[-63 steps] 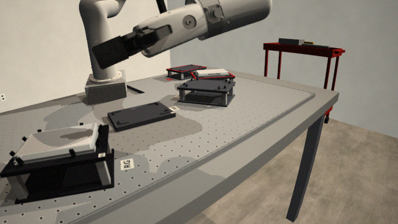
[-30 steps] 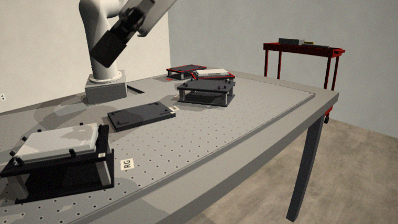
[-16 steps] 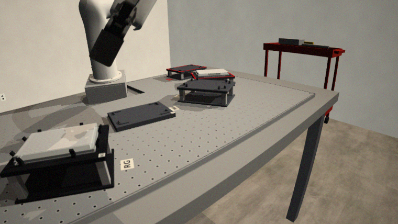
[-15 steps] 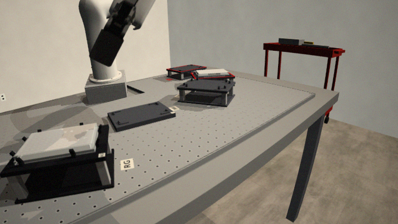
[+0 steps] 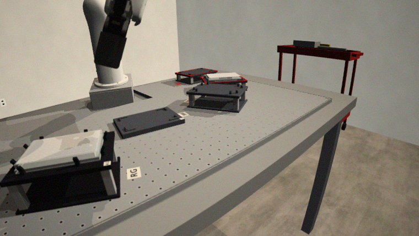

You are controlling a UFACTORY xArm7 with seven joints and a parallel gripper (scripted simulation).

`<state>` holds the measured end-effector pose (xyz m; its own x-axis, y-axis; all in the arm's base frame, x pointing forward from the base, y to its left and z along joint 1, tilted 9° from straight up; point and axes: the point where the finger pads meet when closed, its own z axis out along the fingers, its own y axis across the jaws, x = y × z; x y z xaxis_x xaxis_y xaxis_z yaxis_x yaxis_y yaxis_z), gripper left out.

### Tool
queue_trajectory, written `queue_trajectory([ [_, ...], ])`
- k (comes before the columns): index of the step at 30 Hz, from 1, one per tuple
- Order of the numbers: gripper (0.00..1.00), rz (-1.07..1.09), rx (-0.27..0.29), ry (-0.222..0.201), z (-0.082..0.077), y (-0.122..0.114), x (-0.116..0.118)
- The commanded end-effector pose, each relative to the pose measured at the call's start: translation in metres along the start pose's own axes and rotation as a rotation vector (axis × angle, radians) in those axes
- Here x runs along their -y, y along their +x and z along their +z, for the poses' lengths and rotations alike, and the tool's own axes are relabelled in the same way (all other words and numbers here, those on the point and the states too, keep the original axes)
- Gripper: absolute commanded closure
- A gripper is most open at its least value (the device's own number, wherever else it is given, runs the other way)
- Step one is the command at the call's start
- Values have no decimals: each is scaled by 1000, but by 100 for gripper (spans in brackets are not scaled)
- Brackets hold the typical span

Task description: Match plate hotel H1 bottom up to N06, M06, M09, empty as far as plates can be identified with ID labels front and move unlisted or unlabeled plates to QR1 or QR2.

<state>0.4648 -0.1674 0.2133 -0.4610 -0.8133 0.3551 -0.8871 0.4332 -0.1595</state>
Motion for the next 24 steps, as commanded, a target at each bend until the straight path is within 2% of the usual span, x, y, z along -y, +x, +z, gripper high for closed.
queue_trajectory([
  [1,0,-1,78,1,-1,0,1],
  [5,0,-1,145,1,-1,0,1],
  [7,0,-1,145,1,-1,0,1],
  [20,0,-1,361,1,-1,0,1],
  [24,0,-1,365,1,-1,0,1],
])
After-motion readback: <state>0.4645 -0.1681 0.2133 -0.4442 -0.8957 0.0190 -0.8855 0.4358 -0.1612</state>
